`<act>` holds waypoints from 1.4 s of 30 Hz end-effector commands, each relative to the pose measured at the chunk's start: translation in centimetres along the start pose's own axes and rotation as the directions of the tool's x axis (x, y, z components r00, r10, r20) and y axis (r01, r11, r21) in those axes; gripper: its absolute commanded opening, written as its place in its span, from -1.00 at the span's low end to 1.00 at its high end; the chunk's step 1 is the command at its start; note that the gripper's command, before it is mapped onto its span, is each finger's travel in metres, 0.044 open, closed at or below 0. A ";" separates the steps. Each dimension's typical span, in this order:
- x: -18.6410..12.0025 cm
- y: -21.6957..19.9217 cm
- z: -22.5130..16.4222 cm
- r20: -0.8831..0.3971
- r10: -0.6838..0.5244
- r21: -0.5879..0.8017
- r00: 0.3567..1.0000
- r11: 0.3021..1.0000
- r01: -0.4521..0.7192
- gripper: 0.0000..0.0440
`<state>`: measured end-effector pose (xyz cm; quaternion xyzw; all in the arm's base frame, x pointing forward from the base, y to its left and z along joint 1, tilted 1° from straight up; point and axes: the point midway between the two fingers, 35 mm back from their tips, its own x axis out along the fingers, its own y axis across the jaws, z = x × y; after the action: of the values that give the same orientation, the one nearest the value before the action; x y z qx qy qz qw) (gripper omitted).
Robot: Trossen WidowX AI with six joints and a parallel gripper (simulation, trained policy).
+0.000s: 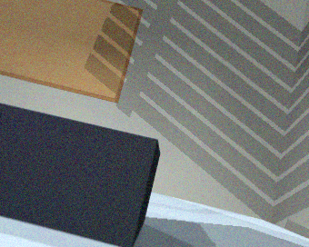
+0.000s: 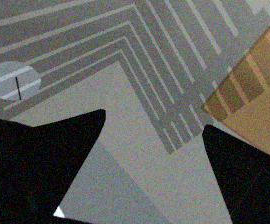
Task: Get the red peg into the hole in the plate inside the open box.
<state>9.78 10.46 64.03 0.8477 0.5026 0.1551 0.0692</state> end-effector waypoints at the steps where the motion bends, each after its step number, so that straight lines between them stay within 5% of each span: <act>1: 0.0 -0.3 0.0 -0.001 0.000 -0.034 1.000 0.999 0.000 0.93; 17: 2.1 -7.7 2.7 0.056 0.016 -0.549 0.998 0.836 0.017 1.00; 30: 5.4 -12.1 8.6 0.206 0.028 -0.826 0.978 0.541 0.158 1.00; 42: 8.3 -13.8 17.0 0.420 0.051 -0.886 0.906 0.237 0.398 1.00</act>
<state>7.20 24.46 47.45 0.6038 0.3716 0.2670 0.6527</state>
